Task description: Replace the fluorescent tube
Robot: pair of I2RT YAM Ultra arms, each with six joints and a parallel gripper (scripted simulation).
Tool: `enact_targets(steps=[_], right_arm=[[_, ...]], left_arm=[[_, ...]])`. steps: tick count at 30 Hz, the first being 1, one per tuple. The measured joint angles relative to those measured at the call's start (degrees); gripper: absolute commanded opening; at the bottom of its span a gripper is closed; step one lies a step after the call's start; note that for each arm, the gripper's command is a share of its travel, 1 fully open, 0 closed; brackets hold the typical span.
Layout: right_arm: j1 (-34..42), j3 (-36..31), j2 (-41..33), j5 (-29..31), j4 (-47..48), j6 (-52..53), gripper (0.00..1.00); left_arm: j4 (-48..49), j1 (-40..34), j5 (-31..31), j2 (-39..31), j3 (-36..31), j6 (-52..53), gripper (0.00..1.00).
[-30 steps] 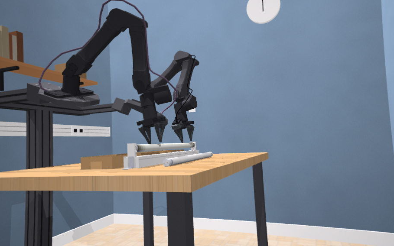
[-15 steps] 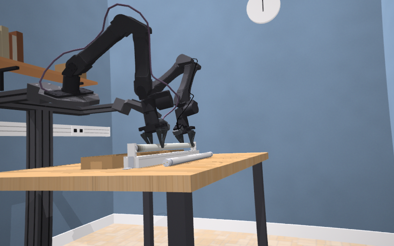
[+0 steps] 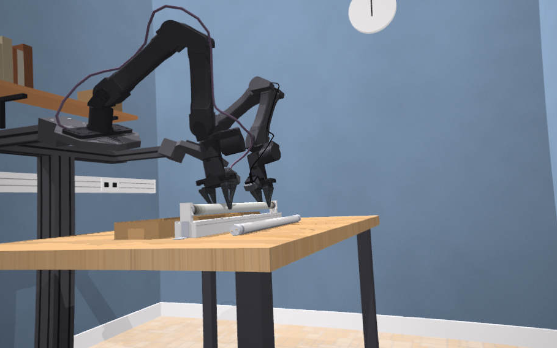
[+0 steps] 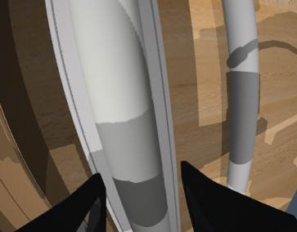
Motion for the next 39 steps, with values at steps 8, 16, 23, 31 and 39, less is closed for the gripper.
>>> enact_targets(steps=[8,16,23,31,39], right_arm=[[0.00,-0.02,0.02,-0.02,-0.02,-0.09,0.11],[0.00,-0.02,0.02,-0.02,-0.02,-0.09,0.11],[0.00,0.00,0.00,-0.02,-0.09,-0.09,0.11],[-0.02,0.50,-0.04,-0.04,-1.22,0.09,0.11],[-0.22,2.40,-0.11,-0.52,-5.09,0.57,0.11]], left_arm=[[0.02,0.00,0.00,0.00,0.00,0.00,0.11],[0.00,0.00,0.00,0.00,0.00,0.00,0.11],[0.00,0.00,0.00,0.00,0.00,0.00,0.11],[-1.09,0.02,0.04,-0.02,0.55,-0.17,0.11],[-4.87,0.33,0.81,-0.15,2.29,-0.74,0.11]])
